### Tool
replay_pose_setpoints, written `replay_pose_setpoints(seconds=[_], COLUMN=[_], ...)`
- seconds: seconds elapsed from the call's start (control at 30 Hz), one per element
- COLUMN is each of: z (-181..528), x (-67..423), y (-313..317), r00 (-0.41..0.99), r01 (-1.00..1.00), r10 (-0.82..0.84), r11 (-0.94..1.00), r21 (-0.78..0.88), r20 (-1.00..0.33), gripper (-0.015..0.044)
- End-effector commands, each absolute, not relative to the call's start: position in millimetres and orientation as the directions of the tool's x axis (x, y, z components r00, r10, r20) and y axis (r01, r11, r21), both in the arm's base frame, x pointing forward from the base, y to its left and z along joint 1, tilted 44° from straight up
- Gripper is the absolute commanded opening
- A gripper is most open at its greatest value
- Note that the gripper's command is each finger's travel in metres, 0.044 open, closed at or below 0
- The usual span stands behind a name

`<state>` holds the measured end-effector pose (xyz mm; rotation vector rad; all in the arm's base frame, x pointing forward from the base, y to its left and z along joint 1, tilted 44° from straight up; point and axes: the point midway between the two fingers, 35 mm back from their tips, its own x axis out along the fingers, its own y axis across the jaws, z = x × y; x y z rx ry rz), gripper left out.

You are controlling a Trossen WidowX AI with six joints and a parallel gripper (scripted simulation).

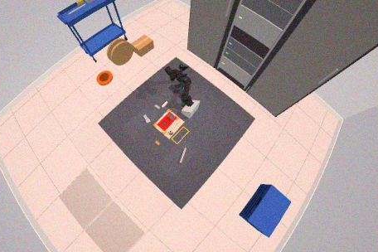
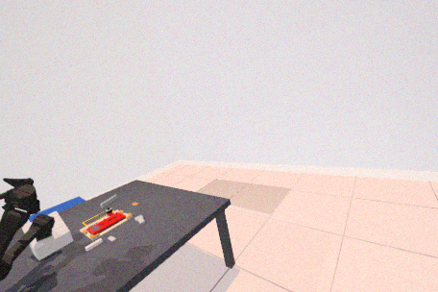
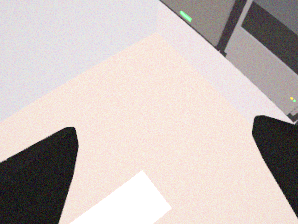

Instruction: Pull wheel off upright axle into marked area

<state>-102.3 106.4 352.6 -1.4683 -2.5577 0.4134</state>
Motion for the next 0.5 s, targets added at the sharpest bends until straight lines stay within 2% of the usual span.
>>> replay_pose_setpoints(seconds=[0.0, 0.1, 0.3, 0.47], z=[352.5, 351.9, 353.9, 347.6], x=[-100.1, -74.5, -36.2, 3.0], y=[108.2, 126.7, 148.9, 165.1], r00=[-0.496, -0.406, -0.282, -0.137], r01=[0.82, 0.808, 0.61, 0.314], r10=[0.868, 0.914, 0.957, 0.98], r11=[0.469, 0.349, 0.123, -0.095], r21=[-0.328, -0.475, -0.783, -0.945], r20=[0.002, -0.018, -0.069, -0.144], gripper=[0.0374, 0.03, 0.03, 0.03])
